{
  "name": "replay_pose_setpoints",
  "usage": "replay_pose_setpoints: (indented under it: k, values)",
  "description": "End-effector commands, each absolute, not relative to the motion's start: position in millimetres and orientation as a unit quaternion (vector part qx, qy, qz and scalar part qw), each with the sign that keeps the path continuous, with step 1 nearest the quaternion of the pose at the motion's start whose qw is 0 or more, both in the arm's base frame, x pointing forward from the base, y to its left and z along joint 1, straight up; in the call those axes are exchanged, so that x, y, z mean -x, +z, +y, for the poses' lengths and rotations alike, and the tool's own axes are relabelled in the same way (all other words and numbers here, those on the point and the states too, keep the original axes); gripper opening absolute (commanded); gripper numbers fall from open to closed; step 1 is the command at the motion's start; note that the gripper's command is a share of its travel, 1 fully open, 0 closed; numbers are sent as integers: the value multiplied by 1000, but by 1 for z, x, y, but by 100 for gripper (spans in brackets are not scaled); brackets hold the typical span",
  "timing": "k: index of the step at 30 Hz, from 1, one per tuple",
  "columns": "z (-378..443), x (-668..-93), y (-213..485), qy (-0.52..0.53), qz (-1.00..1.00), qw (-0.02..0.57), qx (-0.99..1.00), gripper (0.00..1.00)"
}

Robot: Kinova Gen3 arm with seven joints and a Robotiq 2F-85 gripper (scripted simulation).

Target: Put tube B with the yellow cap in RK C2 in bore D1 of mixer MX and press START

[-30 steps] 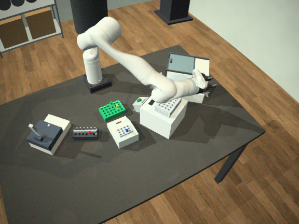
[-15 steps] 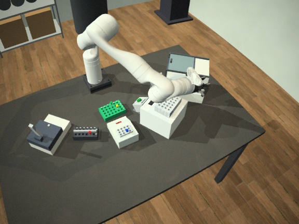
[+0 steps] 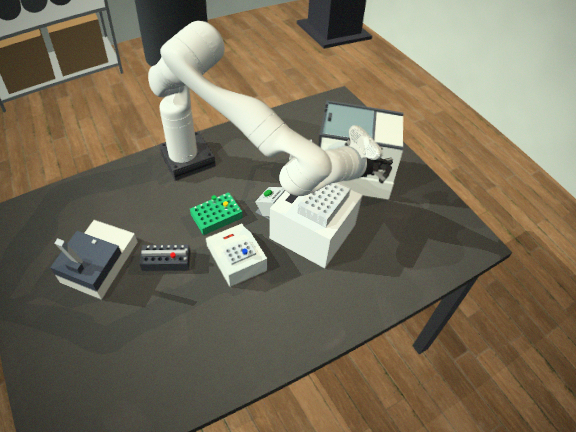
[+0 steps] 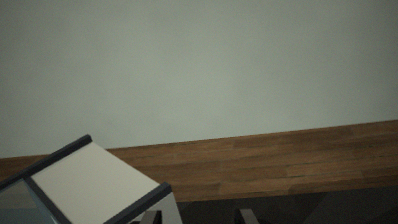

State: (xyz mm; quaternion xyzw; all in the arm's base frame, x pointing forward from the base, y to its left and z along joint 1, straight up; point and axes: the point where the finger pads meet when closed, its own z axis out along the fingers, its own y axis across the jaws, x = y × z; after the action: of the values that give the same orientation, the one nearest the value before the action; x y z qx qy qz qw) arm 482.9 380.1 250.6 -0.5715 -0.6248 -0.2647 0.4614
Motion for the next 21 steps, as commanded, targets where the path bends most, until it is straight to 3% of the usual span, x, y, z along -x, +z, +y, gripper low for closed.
replay_pose_setpoints:
  k: [1, 21]
  values:
    - [372, -483, 255, -266, -636, 454, 564, 42]
    - [338, -463, 256, -246, -699, 422, 522, 42]
